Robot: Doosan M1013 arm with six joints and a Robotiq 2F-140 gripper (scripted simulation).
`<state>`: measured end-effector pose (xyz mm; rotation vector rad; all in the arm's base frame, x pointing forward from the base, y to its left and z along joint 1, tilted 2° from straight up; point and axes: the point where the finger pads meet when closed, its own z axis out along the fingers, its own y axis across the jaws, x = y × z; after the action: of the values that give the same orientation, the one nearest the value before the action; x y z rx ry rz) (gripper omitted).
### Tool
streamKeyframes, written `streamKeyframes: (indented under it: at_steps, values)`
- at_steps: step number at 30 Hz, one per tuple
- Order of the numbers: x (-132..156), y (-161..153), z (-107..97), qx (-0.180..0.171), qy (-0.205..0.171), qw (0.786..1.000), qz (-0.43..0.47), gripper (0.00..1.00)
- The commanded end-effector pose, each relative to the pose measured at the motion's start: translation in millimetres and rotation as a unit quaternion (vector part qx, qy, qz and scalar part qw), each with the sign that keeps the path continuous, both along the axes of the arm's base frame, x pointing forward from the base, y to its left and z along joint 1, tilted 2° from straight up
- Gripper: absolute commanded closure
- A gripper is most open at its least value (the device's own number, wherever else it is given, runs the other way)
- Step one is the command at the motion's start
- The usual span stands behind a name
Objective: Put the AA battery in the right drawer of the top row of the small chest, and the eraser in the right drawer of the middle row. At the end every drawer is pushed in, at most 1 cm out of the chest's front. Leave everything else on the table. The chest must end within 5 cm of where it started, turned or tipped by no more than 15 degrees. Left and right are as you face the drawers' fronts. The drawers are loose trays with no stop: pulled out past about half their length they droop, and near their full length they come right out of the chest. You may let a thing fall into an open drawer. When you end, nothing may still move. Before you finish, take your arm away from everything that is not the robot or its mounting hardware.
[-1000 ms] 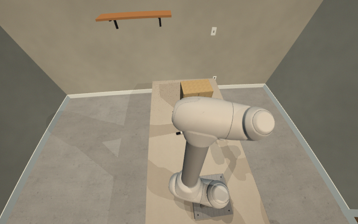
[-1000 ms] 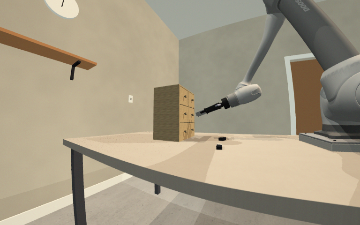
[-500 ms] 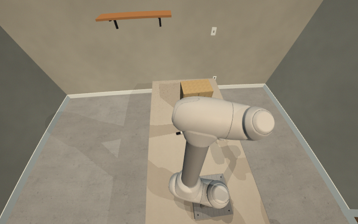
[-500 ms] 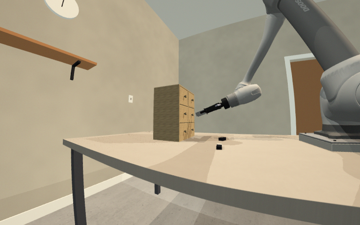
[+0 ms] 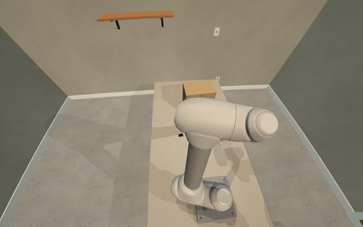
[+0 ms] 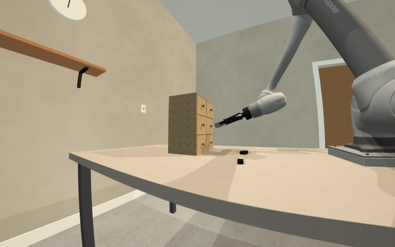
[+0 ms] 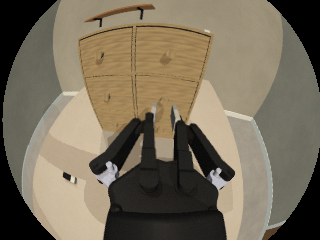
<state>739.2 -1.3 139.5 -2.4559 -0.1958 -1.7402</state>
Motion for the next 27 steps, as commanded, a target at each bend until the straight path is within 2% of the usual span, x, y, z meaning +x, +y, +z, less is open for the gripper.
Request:
streamKeyframes:
  at_steps: [1,27]
  values:
    - [1,0,0,0.000,0.000,1.000,0.000,0.80]
    - [33,6,1,0.000,0.000,1.000,0.000,0.80]
